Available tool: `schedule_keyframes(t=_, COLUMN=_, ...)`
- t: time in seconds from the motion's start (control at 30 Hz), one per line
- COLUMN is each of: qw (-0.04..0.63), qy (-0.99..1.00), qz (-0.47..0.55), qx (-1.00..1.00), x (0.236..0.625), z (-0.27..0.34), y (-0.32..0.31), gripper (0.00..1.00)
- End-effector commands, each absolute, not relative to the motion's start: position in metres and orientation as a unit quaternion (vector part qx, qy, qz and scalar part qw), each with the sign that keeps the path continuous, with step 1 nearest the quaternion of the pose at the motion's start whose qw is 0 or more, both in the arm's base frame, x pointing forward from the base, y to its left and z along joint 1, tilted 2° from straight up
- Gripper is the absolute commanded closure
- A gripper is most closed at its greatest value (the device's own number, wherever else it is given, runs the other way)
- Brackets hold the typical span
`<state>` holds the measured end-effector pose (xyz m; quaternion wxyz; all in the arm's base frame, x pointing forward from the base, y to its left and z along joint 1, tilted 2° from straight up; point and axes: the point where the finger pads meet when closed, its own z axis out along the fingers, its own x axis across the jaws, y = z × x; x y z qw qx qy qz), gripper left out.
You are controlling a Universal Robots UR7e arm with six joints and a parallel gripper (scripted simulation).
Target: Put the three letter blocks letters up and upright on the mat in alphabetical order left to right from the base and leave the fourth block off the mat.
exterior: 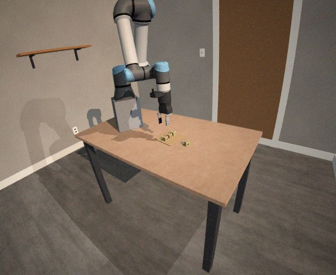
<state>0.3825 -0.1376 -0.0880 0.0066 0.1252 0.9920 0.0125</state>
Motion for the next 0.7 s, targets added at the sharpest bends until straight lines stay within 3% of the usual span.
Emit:
schedule_keyframes(t=0.0, qw=0.008, qy=0.992, qz=0.012, qx=0.125, x=0.383, z=-0.070, y=-0.138, gripper=0.00)
schedule_keyframes(t=0.67, qw=0.008, qy=0.992, qz=0.012, qx=0.125, x=0.382, z=-0.018, y=-0.140, gripper=0.00)
